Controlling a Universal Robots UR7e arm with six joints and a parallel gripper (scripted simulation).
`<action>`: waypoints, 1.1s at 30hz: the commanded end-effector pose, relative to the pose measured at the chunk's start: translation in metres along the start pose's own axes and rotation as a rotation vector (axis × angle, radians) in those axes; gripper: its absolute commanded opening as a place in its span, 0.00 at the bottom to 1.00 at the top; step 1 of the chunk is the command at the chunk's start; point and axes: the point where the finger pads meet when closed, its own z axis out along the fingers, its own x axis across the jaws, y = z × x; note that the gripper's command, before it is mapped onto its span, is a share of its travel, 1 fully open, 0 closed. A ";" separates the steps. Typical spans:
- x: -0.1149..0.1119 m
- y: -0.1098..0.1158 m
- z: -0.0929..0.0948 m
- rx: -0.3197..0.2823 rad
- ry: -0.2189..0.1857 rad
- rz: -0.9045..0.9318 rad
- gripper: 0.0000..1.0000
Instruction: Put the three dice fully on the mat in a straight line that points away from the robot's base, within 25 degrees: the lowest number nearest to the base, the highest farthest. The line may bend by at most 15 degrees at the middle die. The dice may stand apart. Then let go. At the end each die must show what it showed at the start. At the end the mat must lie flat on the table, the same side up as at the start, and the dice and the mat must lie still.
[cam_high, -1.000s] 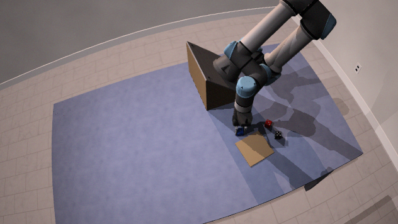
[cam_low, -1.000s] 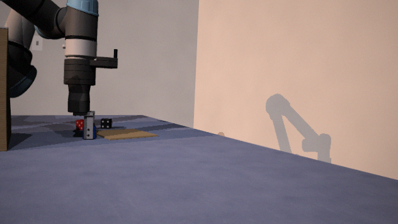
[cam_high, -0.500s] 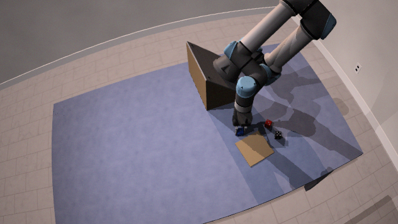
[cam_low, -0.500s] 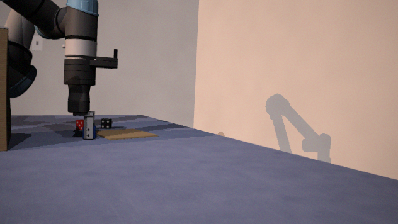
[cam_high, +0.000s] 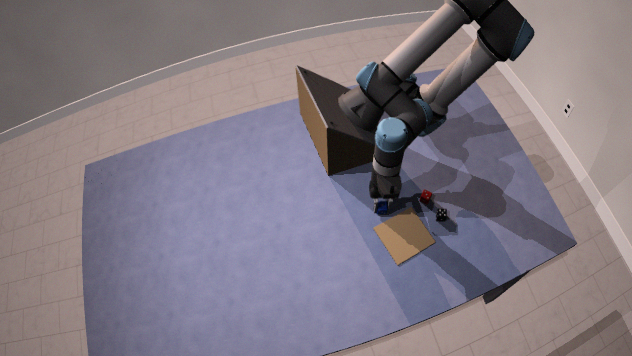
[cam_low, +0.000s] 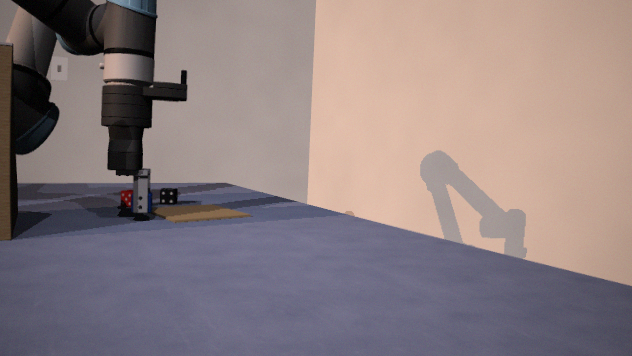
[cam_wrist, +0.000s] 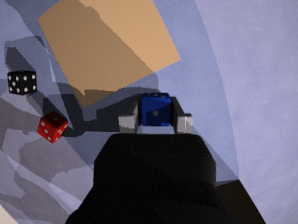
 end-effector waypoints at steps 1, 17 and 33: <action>0.000 -0.001 -0.017 0.002 0.001 -0.001 0.57; 0.000 0.000 -0.081 0.002 0.001 -0.001 0.57; 0.000 -0.001 -0.088 0.002 0.001 -0.003 0.57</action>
